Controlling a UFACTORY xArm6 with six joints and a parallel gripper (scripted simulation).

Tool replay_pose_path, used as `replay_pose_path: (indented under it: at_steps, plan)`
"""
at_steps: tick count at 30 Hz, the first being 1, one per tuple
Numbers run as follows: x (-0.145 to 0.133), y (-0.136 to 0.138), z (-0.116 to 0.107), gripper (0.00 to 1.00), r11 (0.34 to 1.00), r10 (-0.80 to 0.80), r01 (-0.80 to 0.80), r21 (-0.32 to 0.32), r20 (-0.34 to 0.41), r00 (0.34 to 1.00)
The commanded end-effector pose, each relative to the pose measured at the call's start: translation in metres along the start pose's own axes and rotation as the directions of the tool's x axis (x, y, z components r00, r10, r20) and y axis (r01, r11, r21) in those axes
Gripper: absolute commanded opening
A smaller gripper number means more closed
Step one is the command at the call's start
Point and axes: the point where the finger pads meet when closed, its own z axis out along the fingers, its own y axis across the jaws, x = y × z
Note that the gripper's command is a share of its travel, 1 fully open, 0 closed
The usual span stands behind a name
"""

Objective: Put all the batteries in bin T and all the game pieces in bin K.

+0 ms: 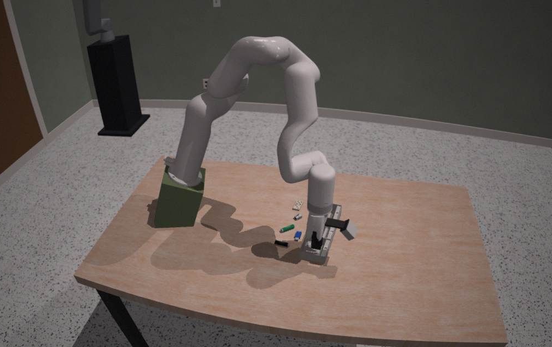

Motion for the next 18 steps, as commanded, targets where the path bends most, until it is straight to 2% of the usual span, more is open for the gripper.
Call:
replay_pose_path:
  at_steps: [1, 8, 18]
  plan:
    - [0.001, 0.000, -0.005, 0.07, 1.000, 0.000, 0.000, -0.001, -0.003, 1.000]
    - [0.001, 0.000, -0.014, 0.07, 1.000, 0.000, 0.000, -0.001, -0.003, 1.000]
    - [0.001, 0.000, -0.046, 0.07, 1.000, 0.000, 0.000, -0.001, -0.003, 1.000]
